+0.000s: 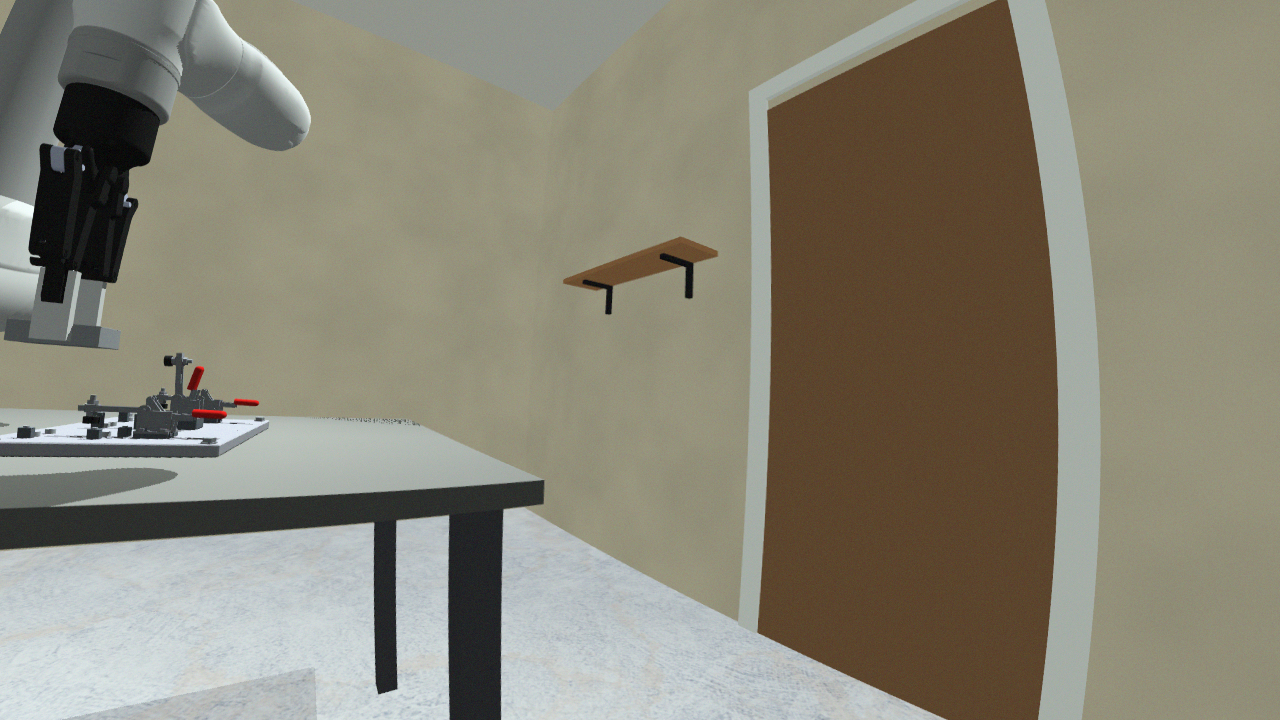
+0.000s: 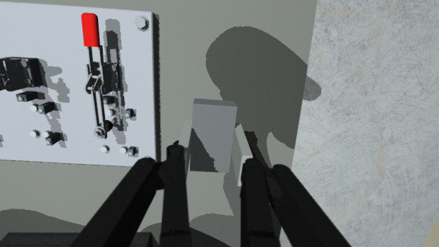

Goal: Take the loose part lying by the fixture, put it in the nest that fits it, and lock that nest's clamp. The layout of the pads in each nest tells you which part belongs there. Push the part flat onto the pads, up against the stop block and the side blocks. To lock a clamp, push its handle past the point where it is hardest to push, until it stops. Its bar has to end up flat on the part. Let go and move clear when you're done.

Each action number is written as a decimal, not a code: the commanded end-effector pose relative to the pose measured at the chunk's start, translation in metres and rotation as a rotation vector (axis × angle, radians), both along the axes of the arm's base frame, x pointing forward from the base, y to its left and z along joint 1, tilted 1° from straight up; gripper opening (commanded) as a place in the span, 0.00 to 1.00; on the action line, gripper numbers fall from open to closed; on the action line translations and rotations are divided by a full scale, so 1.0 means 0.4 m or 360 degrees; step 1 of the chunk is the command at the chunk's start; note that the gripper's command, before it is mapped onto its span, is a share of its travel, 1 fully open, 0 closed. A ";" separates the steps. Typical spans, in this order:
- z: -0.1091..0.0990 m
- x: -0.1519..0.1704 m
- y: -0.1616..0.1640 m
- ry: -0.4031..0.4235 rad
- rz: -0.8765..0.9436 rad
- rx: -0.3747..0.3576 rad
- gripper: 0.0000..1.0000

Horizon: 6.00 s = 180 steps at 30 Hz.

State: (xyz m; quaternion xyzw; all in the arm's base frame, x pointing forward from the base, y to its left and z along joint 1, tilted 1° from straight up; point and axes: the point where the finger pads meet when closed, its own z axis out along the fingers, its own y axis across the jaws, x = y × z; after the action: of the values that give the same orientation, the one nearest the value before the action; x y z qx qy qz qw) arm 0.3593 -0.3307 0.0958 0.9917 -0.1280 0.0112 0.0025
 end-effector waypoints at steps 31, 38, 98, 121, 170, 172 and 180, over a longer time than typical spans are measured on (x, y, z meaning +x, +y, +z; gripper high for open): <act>-0.032 -0.051 0.013 -0.0001 0.0015 0.0001 0.10; -0.046 -0.073 0.019 -0.0001 0.0015 0.0001 0.10; -0.075 -0.117 0.037 -0.0001 0.0016 0.0001 0.10; -0.087 -0.043 0.319 -0.0001 0.0016 0.0001 0.10; -0.101 0.048 0.665 -0.0001 0.0016 0.0001 0.10; -0.101 0.048 0.665 -0.0001 0.0016 0.0001 0.10; -0.101 0.048 0.665 -0.0001 0.0015 0.0001 0.10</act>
State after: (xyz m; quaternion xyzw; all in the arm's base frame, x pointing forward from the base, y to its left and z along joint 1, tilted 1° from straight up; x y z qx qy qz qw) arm 0.3784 -0.0646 0.0554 0.9923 -0.1232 0.0115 0.0022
